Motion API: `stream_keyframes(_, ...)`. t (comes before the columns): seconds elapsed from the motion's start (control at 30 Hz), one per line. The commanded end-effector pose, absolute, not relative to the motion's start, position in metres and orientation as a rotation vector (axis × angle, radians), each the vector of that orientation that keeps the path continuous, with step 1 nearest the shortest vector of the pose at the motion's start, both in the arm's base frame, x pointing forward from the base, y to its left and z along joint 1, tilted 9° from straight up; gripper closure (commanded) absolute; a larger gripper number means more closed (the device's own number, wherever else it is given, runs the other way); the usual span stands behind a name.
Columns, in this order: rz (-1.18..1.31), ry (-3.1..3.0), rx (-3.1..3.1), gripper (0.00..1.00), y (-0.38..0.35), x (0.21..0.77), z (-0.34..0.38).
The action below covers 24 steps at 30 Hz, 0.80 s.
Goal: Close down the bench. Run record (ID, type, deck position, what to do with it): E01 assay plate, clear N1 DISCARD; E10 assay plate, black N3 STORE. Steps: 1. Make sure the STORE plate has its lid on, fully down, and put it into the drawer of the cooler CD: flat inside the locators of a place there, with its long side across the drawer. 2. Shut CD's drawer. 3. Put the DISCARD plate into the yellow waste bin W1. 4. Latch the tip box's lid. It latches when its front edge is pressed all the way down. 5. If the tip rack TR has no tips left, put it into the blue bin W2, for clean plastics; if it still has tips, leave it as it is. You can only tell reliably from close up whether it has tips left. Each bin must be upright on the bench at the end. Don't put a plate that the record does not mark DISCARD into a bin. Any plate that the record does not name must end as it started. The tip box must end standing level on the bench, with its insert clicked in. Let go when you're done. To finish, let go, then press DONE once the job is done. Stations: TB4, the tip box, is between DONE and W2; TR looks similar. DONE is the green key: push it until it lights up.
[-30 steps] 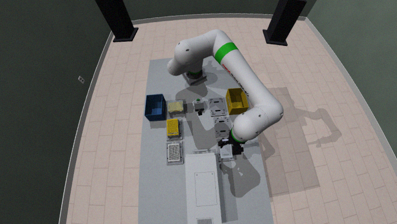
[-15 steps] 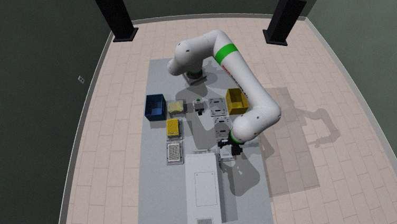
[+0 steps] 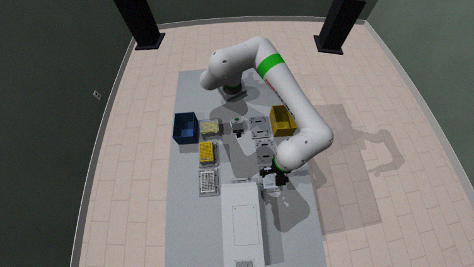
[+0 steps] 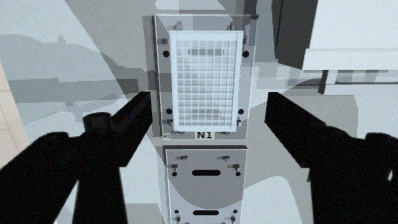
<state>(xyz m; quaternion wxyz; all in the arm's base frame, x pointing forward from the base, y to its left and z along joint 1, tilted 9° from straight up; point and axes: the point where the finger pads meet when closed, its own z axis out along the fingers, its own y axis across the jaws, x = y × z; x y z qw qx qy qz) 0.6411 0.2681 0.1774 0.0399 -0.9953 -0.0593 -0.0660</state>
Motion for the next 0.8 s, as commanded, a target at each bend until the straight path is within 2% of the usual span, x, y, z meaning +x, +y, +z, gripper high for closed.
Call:
stream_keyframes(0.0, -0.206, -0.182, -3.049, 0.3, 0.268, 0.642, 0.175)
stream_keyframes(0.77, -0.206, -0.182, -3.049, 0.3, 0.271, 0.646, 0.147)
